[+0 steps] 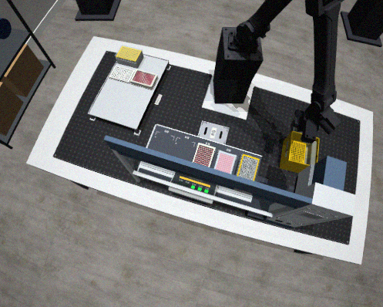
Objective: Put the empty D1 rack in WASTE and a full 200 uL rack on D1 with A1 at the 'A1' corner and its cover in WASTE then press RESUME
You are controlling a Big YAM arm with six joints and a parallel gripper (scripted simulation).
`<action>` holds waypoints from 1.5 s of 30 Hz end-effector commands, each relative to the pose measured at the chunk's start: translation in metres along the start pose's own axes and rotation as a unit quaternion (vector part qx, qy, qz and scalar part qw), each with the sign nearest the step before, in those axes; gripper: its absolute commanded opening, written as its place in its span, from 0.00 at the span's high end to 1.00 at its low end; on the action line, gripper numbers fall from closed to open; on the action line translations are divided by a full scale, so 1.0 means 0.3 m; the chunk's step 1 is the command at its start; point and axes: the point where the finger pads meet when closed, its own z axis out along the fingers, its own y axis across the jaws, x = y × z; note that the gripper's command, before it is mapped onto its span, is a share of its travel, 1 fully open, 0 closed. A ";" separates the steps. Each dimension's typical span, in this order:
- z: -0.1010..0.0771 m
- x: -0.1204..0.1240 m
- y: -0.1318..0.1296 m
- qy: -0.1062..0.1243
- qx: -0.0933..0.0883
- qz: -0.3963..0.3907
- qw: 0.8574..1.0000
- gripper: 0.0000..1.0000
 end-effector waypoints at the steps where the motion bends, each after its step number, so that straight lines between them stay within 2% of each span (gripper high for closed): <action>1: 0.035 0.014 -0.051 0.012 0.021 0.019 1.000 1.00; 5: 0.028 -0.005 -0.021 0.006 0.013 0.018 1.000 1.00; 38: 0.028 -0.005 -0.021 0.006 0.013 0.017 1.000 1.00; 39: 0.032 0.045 -0.015 0.006 0.011 0.008 1.000 1.00; 41: 0.032 0.045 -0.015 0.006 0.011 0.008 1.000 1.00; 43: 0.032 0.078 -0.015 0.006 0.011 0.008 1.000 1.00; 45: 0.005 0.097 0.001 -0.001 0.002 0.009 1.000 1.00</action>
